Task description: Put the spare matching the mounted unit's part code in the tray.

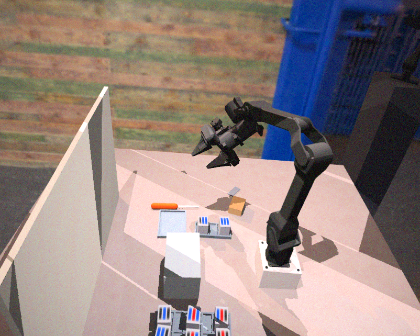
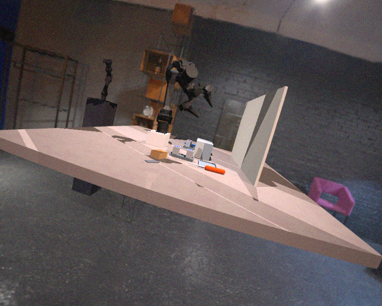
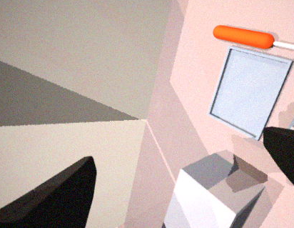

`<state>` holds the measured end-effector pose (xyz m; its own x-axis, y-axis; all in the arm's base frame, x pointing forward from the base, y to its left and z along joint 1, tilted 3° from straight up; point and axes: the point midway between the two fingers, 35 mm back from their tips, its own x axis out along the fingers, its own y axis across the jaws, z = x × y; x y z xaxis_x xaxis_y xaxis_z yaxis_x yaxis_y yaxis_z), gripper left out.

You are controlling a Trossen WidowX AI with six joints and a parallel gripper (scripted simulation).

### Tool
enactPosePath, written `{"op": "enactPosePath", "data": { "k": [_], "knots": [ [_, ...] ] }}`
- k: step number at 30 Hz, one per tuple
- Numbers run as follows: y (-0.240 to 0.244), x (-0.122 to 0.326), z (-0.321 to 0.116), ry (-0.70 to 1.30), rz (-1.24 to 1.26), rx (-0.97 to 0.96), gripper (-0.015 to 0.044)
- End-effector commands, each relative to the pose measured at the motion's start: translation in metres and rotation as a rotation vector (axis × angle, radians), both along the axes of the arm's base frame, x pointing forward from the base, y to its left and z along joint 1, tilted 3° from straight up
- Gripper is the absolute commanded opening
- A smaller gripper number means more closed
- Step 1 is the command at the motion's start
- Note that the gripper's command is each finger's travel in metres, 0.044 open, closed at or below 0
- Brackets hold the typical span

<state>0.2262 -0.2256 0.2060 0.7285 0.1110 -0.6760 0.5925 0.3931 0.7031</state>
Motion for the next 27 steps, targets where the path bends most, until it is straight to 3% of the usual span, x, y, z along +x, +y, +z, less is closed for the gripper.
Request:
{"op": "enactPosePath", "data": {
  "k": [1, 11, 21, 27],
  "knots": [
    [0.034, 0.042, -0.012, 0.138, 0.188, -0.03, 0.044],
    [0.121, 0.107, -0.035, 0.411, 0.599, -0.217, 0.044],
    [0.227, 0.147, -0.059, 0.668, 1.034, -0.556, 0.044],
    [0.236, 0.148, -0.061, 0.683, 1.065, -0.586, 0.044]
  ]
}}
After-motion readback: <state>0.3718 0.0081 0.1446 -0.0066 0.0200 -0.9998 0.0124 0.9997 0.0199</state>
